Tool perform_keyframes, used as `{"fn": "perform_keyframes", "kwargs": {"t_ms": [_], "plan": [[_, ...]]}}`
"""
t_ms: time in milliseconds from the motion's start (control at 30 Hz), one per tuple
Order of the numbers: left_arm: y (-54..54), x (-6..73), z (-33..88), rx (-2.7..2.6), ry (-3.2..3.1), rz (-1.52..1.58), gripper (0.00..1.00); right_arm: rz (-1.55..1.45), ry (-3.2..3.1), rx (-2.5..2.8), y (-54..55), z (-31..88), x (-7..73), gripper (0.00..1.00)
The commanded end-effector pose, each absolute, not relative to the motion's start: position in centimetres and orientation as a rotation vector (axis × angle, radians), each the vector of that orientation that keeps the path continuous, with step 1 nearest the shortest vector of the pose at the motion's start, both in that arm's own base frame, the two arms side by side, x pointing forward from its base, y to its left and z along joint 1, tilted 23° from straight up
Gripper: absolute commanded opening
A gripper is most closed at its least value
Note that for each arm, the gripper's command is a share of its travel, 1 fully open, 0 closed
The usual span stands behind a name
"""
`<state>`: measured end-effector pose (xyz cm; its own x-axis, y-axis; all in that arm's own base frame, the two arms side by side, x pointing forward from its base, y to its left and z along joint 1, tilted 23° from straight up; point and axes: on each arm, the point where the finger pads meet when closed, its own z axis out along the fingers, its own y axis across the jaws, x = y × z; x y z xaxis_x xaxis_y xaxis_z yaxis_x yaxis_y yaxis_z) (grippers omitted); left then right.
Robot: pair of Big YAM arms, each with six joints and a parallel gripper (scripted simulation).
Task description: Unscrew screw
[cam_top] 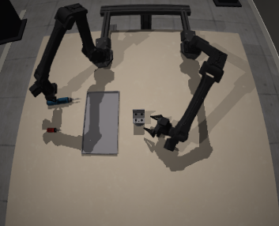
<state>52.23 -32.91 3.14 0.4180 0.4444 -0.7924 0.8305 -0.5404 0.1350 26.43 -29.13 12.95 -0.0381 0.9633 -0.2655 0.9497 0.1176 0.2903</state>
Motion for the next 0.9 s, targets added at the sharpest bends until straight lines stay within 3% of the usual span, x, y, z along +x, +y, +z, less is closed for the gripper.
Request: {"fn": "perform_keyframes", "kwargs": {"t_ms": [0, 867], "plan": [[-33.8, 53.7, 2.1, 2.170, 1.029, -0.944, 0.86, 0.059, 2.016, 1.881, -29.1, 12.2, 26.5, 0.65], [-33.1, 54.3, 0.9, 2.165, 1.038, -0.941, 0.86, 0.059, 2.016, 1.881, -29.1, 12.2, 26.5, 0.65]]}}
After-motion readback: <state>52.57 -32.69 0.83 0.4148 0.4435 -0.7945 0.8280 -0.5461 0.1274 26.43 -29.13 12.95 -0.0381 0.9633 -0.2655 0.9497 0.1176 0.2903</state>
